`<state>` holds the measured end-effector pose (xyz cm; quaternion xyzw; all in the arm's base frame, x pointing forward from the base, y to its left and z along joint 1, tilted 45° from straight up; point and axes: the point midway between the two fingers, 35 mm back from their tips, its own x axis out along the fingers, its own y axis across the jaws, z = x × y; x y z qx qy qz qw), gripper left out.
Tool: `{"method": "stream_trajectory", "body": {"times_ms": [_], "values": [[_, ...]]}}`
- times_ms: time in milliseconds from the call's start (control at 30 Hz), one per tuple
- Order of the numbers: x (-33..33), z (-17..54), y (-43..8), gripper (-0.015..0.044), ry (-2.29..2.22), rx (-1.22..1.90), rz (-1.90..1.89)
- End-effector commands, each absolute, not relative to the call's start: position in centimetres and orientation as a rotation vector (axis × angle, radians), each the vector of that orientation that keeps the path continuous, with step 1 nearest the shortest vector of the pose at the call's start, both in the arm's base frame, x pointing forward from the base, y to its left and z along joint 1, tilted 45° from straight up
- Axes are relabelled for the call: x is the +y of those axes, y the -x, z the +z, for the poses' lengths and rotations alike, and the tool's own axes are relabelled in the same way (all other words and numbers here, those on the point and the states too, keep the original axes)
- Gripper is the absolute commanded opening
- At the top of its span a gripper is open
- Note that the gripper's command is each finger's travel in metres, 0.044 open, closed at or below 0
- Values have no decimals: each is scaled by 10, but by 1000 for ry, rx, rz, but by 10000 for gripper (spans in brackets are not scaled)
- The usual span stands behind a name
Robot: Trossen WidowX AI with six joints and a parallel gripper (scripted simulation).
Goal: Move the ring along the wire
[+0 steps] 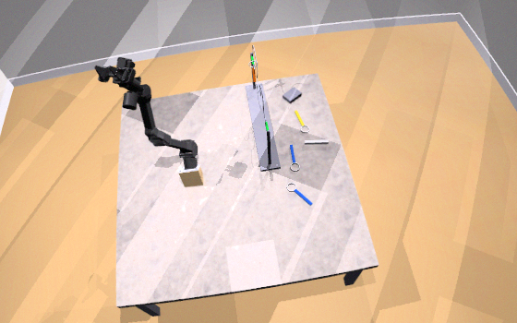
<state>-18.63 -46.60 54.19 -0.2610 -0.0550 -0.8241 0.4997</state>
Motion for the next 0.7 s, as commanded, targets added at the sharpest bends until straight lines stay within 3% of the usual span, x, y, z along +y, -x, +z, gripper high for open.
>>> {"method": "stream_trajectory", "body": {"times_ms": [0, 267, 667], "values": [[-465, 543, 186, 374, 635, -133, -1994], [-426, 583, 164, 164, 791, -124, -1998], [-312, 682, 90, 160, 1341, -49, -1849]]}}
